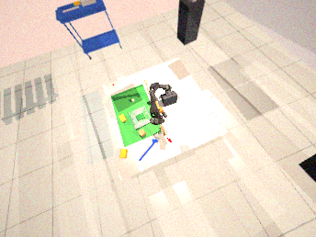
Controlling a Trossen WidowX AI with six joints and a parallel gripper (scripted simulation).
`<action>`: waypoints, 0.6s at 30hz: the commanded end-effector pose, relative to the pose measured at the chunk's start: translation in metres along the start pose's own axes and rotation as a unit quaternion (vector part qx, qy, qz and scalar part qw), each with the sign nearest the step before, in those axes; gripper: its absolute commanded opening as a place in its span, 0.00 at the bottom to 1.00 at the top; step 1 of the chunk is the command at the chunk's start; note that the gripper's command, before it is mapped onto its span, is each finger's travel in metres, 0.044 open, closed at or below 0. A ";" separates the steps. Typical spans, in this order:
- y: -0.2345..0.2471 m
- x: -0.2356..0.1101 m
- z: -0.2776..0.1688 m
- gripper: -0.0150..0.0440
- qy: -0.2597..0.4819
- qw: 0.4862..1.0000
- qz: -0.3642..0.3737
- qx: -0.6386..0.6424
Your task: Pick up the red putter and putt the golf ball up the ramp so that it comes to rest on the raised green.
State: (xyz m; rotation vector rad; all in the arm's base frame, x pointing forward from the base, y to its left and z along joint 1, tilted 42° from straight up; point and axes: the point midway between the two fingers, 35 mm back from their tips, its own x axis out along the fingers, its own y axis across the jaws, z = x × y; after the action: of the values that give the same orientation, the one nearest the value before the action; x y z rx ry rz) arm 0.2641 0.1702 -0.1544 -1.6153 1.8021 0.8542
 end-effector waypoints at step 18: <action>-0.032 -0.028 -0.053 0.25 -0.047 0.998 0.015 0.049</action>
State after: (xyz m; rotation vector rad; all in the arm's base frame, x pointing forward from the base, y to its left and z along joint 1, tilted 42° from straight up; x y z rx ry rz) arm 0.2943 0.1536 -0.1106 -1.4885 1.7818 0.8269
